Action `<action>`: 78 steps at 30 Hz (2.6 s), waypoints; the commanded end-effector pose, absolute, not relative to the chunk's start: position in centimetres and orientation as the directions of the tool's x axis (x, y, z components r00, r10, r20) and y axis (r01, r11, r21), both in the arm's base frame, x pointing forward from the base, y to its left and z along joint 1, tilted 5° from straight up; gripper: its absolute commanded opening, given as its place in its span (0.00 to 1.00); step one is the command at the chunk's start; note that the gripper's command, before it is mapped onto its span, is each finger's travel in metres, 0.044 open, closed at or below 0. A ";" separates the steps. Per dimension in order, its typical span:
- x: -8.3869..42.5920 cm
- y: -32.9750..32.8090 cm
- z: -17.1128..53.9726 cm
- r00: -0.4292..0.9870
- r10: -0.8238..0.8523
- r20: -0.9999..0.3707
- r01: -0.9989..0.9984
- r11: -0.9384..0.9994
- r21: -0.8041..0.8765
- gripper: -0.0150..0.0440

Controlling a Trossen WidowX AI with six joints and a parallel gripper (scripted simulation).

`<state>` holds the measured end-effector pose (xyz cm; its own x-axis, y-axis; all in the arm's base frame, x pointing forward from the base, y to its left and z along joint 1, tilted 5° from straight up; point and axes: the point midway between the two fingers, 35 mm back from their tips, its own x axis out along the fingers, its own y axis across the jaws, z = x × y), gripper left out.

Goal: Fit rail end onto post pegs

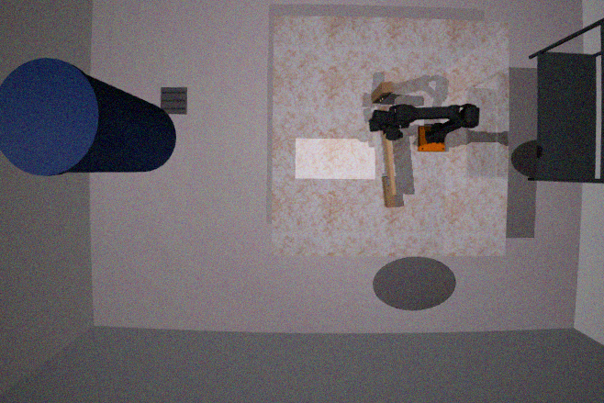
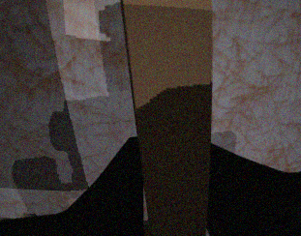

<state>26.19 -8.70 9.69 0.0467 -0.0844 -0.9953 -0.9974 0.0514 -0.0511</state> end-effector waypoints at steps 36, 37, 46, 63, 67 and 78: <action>26.1 -9.6 9.8 0.057 -0.087 -0.995 -0.997 0.051 -0.061 0.25; 26.1 -9.6 9.8 0.057 -0.087 -0.995 -0.997 0.051 -0.061 0.25; 26.1 -9.9 9.8 0.057 -0.087 -0.995 -0.997 0.051 -0.061 0.25; 26.1 -10.4 10.0 0.057 -0.088 -0.995 -0.997 0.051 -0.061 0.25; 26.1 -10.5 10.0 0.057 -0.088 -0.995 -0.997 0.051 -0.062 0.25; 26.2 -10.8 10.2 0.057 -0.088 -0.994 -0.997 0.051 -0.062 0.25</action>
